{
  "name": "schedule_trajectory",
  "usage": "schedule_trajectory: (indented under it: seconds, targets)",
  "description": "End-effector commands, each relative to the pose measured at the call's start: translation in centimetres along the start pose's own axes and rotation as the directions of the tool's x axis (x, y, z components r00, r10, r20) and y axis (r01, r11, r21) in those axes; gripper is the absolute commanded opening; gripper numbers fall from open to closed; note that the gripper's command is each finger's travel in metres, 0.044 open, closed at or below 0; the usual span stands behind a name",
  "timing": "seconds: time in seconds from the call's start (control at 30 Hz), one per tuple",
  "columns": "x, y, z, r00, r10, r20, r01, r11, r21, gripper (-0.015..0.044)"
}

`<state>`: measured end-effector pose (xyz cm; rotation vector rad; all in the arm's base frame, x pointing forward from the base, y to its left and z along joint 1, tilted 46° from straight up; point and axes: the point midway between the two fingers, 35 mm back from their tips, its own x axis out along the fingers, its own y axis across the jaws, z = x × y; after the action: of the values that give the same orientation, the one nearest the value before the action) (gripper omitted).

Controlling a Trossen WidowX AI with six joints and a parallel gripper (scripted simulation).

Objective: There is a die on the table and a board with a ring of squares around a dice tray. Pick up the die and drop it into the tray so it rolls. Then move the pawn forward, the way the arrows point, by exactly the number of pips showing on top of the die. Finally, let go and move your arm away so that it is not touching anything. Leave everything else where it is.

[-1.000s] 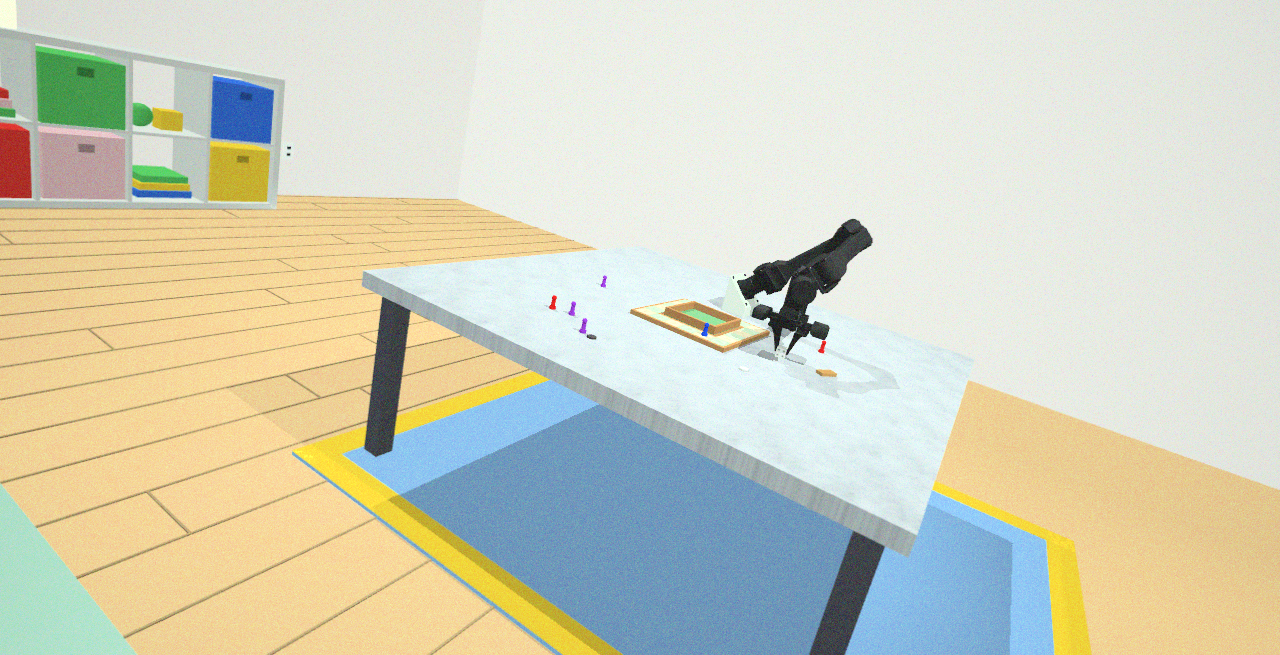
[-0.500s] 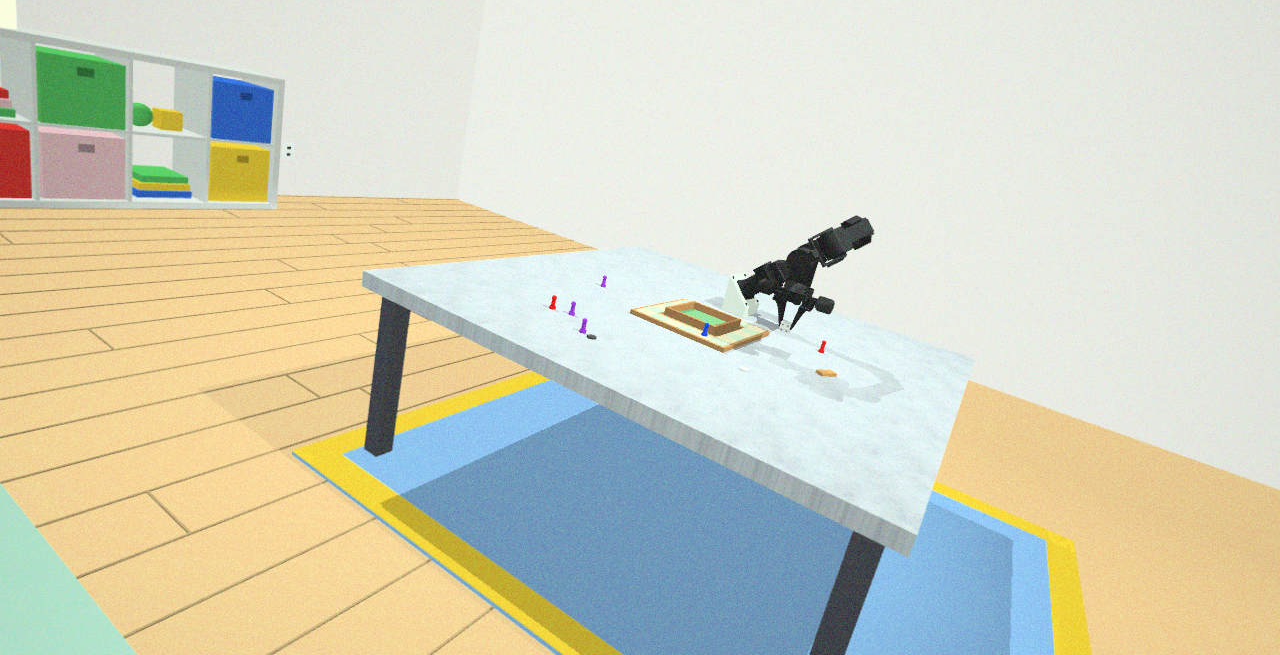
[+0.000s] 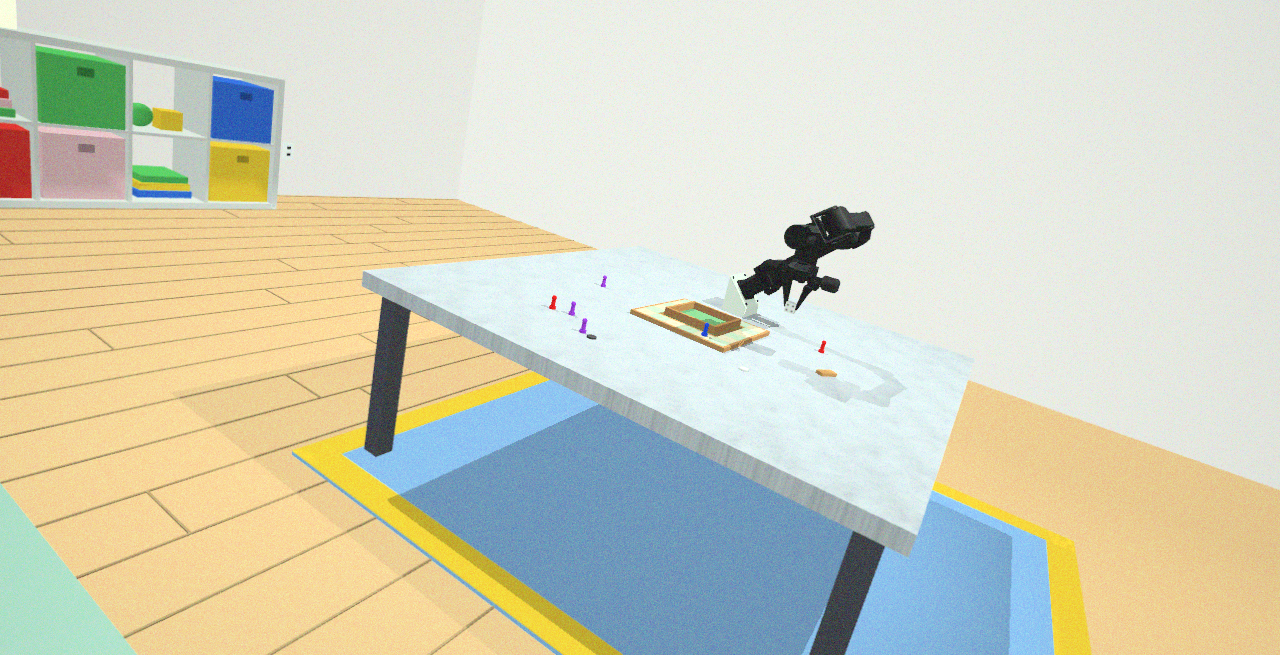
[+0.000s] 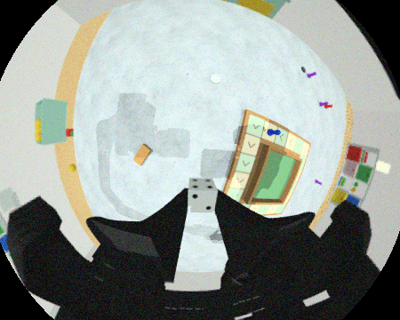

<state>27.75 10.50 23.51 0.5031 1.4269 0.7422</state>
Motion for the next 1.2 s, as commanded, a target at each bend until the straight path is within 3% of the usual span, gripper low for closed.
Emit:
schedule_trajectory:
  seconds: [0.0, 0.53, 1.17]
  targets:
    - [0.1, -1.7, 0.4, 1.0, -0.004, 0.001, 0.004, 0.994, 0.112, 0.0]
    - [1.3, -9.8, 0.8, 1.0, -0.023, 0.001, 0.018, 0.788, 0.616, 0.0]
    - [2.9, -18.5, -1.5, 1.0, -0.019, -0.003, 0.007, 0.254, 0.967, 0.0]
